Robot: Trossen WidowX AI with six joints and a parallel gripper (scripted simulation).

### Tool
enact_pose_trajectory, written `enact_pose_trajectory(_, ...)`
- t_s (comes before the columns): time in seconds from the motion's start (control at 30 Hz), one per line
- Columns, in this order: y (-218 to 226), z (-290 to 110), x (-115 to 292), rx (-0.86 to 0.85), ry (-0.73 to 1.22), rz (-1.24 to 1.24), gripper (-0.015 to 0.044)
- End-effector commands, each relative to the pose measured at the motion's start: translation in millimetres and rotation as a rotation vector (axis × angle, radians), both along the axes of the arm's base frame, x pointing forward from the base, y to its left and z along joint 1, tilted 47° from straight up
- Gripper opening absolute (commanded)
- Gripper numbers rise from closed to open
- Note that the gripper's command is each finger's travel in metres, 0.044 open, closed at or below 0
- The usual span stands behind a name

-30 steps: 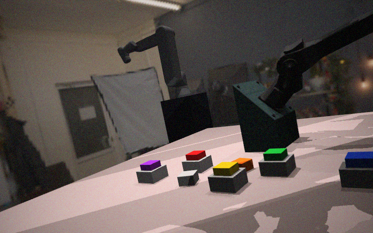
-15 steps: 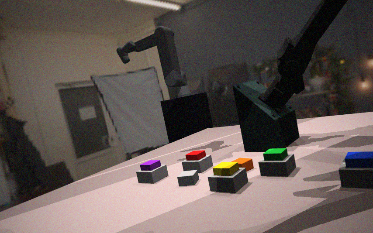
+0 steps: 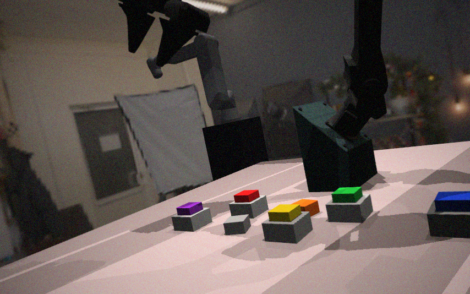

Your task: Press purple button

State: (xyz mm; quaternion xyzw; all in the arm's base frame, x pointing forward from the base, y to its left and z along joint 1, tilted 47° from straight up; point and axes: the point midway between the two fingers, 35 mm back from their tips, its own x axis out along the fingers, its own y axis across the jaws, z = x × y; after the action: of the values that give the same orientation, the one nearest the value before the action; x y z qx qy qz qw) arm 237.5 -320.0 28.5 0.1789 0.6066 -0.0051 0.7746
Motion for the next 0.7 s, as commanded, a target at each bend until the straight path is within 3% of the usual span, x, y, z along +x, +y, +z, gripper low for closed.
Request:
enact_pose_trajectory(0.0,45.4,-55.7,9.9,0.230,0.019,0.117,0.0400)
enact_pose_trajectory(0.2,111.3,-116.7,9.9,0.530,0.040,0.225,0.0400)
enact_pose_trajectory(0.4,113.2,-118.2,9.8,0.538,0.040,0.227,0.0400)
enact_pose_trajectory(0.67,157.4,-160.9,17.6,0.540,0.039,0.227,0.0190)
